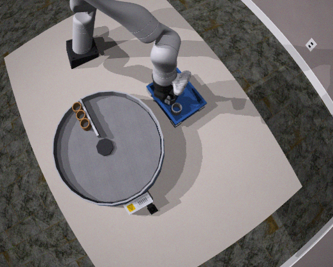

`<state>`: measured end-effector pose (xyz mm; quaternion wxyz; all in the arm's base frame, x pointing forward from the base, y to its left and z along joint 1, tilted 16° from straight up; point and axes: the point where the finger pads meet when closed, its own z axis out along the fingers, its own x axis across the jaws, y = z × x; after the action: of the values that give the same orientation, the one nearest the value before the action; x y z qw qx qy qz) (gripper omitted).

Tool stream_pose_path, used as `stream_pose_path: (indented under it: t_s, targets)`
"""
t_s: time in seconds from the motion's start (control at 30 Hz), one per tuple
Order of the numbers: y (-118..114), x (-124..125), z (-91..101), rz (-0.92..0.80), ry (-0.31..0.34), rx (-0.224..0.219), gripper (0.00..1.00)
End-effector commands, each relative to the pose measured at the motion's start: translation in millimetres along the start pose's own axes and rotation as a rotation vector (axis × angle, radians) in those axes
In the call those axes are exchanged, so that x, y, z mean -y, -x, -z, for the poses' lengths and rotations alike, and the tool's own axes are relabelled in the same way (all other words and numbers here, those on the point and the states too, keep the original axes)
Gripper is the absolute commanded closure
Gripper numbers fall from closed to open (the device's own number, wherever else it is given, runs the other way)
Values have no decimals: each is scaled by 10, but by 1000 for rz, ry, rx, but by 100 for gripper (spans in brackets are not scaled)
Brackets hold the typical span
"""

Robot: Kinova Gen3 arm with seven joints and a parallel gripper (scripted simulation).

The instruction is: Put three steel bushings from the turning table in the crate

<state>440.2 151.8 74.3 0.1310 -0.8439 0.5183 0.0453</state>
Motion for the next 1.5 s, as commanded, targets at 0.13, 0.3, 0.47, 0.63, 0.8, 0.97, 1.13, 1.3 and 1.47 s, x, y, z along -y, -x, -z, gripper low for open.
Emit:
stream_pose_path:
  t_s: [0.13, 0.3, 0.47, 0.63, 0.8, 0.97, 1.13, 1.3, 1.47]
  targets:
    - [-1, 1, 26, -2, 1, 0, 53]
    - [-3, 5, 42, -2, -2, -1, 53]
    - [-2, 5, 63, -2, -2, -1, 53]
    - [-2, 5, 63, -2, -2, -1, 53]
    - [-6, 8, 58, -1, -5, -1, 53]
    - [-3, 10, 101, -3, -6, -1, 53]
    - [-3, 10, 101, -3, -6, -1, 53]
    - [-3, 10, 101, -3, -6, -1, 53]
    - [-8, 15, 523, -4, -3, -1, 53]
